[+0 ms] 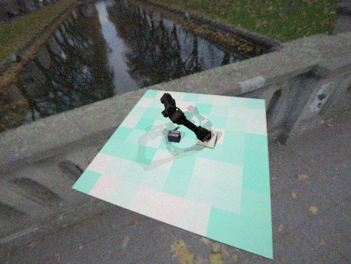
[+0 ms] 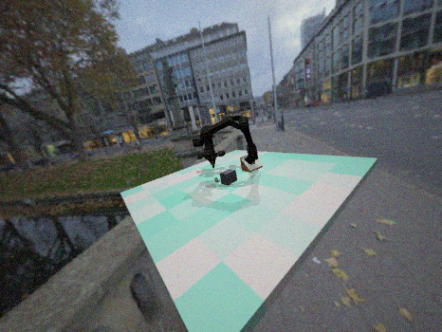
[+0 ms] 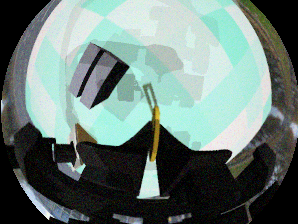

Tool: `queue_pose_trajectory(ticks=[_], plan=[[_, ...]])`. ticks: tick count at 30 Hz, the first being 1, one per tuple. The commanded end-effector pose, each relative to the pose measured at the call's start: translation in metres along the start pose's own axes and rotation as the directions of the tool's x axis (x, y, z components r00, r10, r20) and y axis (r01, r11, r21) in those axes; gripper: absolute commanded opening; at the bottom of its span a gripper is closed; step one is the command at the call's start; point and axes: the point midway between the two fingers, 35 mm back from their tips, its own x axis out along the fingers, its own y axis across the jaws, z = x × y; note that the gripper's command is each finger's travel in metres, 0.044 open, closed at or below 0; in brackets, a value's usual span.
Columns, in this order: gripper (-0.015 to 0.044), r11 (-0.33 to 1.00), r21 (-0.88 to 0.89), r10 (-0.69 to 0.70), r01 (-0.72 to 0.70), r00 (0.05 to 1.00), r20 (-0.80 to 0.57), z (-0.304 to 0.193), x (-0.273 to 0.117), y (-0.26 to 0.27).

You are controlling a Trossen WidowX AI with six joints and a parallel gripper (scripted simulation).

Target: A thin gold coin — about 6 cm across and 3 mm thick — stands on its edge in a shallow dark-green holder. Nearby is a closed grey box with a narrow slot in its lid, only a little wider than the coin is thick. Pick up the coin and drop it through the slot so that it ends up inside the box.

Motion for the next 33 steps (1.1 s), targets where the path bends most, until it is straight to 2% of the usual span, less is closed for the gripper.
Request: queue_pose_trajectory(ticks=[1, 15, 33], plan=[[0.0000, 0.994, 0.110, -0.001, 0.001, 1.000, -0.005, -0.001, -0.001, -0.001], [0.0000, 0.837, 0.548, -0.001, 0.003, 1.000, -0.004, -0.003, -0.001, -0.002], [0.0000, 0.823, 0.567, -0.002, 0.004, 1.000, -0.005, 0.016, -0.003, 0.025]])
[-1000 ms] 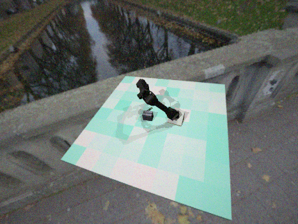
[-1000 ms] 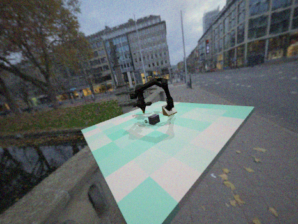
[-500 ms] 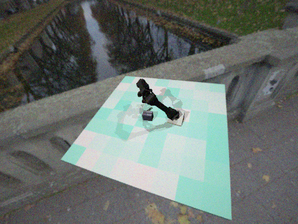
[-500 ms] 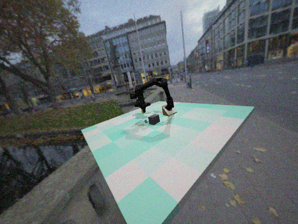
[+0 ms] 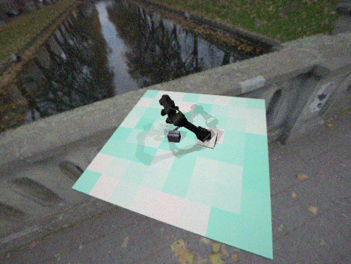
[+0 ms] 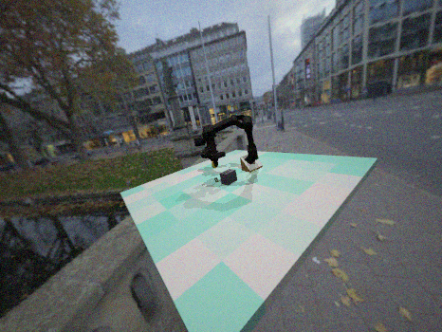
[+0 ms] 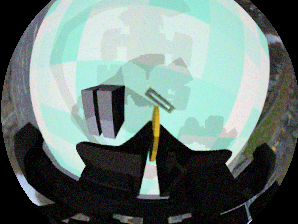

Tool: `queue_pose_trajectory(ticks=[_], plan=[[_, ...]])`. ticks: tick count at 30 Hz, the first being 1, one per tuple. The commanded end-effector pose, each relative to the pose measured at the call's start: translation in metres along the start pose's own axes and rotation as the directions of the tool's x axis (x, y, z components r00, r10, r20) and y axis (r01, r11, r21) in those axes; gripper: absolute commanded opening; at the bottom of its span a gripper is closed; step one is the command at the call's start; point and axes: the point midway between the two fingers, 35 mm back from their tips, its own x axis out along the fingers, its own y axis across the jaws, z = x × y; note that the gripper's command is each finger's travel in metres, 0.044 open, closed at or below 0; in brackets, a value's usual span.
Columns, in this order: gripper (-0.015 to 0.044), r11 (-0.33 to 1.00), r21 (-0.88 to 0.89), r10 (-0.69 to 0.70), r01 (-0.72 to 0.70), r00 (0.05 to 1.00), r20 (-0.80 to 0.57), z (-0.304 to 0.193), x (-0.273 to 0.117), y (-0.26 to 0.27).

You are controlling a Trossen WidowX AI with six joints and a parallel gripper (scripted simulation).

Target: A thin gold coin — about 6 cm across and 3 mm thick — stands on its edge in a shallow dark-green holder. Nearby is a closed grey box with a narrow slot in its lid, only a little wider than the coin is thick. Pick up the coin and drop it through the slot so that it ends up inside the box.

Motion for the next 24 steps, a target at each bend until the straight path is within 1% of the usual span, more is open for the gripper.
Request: queue_pose_trajectory(ticks=[1, 24], plan=[[0.0000, 1.000, 0.008, 0.009, -0.009, 1.000, -0.002, -0.002, 0.001, 0.010], [0.0000, 1.000, 0.008, 0.012, -0.012, 1.000, -0.002, -0.010, 0.001, 0.069]])
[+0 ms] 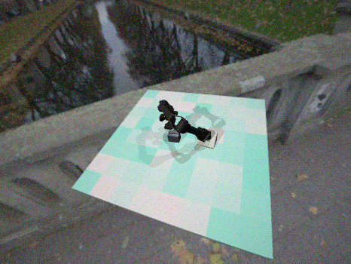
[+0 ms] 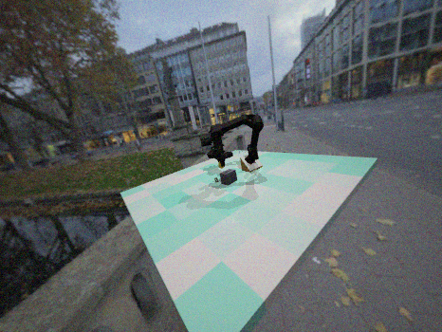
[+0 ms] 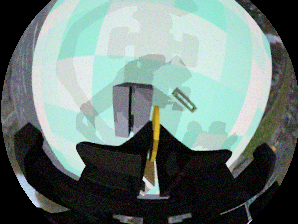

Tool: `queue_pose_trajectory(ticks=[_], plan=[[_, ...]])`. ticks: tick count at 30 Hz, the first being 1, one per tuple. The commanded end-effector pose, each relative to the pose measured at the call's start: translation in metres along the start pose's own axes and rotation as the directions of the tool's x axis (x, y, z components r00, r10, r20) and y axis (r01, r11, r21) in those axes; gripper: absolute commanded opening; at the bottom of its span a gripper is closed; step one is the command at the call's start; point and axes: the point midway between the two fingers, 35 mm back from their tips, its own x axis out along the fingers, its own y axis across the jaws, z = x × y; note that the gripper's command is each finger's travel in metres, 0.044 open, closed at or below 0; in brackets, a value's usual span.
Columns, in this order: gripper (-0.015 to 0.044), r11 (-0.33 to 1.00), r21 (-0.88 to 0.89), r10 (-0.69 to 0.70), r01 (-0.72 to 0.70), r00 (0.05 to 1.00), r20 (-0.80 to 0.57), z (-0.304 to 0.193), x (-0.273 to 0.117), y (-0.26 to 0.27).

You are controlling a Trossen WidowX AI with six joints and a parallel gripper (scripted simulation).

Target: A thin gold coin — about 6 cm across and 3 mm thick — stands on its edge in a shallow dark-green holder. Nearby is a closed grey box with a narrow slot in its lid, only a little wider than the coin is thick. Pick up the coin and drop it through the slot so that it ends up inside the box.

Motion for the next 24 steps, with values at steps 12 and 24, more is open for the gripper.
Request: queue_pose_trajectory(ticks=[12, 24], plan=[[0.0000, 1.000, 0.007, 0.012, -0.012, 1.000, -0.003, -0.010, 0.003, 0.032], [0.0000, 1.000, 0.000, 0.004, -0.004, 1.000, 0.000, -0.008, 0.002, 0.029]])
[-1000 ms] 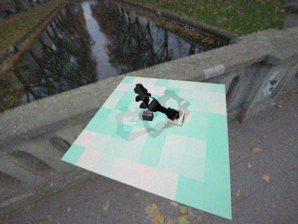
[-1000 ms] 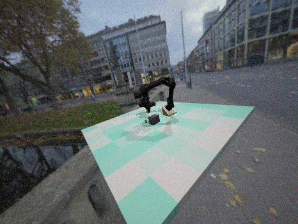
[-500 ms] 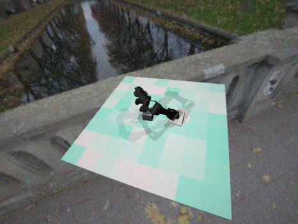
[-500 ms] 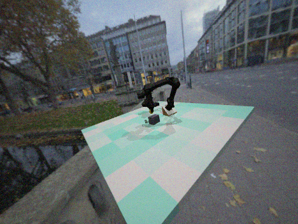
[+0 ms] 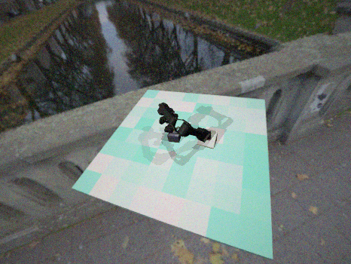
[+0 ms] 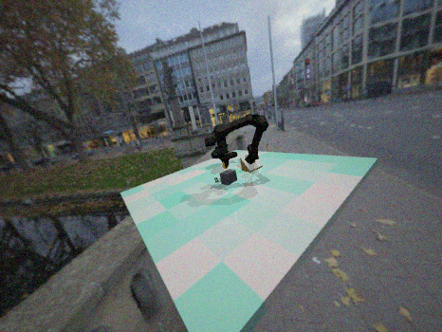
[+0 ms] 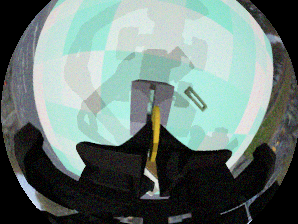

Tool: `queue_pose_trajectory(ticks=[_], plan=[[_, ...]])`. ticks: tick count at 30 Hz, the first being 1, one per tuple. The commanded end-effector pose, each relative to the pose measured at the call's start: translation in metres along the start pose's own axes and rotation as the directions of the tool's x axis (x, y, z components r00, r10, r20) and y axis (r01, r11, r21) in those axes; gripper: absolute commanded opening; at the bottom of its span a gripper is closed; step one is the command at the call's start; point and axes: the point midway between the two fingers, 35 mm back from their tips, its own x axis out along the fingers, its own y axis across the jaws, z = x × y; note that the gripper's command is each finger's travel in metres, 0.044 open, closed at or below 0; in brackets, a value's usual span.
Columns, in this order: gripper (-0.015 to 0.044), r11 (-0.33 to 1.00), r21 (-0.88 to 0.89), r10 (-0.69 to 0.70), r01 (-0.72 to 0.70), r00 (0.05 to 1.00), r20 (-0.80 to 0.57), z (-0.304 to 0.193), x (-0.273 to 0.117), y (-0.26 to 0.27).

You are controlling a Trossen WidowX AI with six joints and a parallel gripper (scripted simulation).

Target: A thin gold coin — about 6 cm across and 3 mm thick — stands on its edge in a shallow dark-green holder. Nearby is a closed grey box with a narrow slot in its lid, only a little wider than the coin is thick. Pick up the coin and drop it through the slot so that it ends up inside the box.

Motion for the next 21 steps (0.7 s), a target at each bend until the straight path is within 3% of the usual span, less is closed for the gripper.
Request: queue_pose_trajectory(ticks=[1, 21], plan=[[0.0000, 1.000, 0.000, -0.001, 0.001, 1.000, 0.002, -0.0003, 0.0001, 0.0013], [0.0000, 1.000, 0.004, -0.005, 0.005, 1.000, 0.002, -0.0015, 0.0020, 0.0039]])
